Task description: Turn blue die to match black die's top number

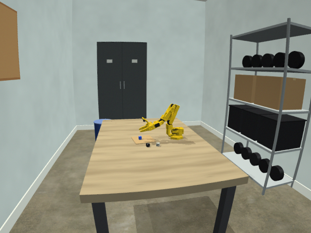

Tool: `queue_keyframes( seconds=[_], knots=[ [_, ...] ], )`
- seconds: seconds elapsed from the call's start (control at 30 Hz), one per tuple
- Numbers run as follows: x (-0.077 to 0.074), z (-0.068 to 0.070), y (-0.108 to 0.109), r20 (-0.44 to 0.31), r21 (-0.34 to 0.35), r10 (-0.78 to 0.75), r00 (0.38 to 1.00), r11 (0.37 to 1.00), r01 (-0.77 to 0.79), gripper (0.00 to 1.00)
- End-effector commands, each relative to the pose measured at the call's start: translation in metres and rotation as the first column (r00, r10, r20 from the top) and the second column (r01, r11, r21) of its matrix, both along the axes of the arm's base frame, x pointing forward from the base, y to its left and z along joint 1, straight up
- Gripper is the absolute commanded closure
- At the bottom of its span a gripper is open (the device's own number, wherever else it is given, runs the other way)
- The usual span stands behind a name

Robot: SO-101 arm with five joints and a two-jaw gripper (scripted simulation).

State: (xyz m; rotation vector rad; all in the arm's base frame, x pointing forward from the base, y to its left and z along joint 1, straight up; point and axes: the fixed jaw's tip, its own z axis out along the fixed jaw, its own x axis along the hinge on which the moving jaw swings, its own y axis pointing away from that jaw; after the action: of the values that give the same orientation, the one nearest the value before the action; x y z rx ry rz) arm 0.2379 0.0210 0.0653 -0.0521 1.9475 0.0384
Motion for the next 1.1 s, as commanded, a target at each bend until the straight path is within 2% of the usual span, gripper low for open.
queue_keyframes(
  seconds=[0.0, 0.33, 0.67, 0.87, 1.07],
  knots=[
    [0.007, 0.0166, 0.0017, 0.073, -0.001, 0.007, 0.997, 1.0, -0.007, 0.71],
    [0.0075, 0.0163, 0.0015, 0.066, -0.001, 0.006, 0.998, 1.0, -0.006, 0.71],
    [0.0108, 0.0145, 0.0004, 0.017, -0.006, 0.002, 1.0, 1.0, -0.002, 0.71],
    [0.0144, 0.0127, -0.0015, -0.061, -0.014, -0.005, 0.998, 1.0, 0.004, 0.71],
    [0.0162, 0.0122, -0.0044, -0.17, -0.024, -0.015, 0.985, 1.0, 0.011, 0.71]
  ],
)
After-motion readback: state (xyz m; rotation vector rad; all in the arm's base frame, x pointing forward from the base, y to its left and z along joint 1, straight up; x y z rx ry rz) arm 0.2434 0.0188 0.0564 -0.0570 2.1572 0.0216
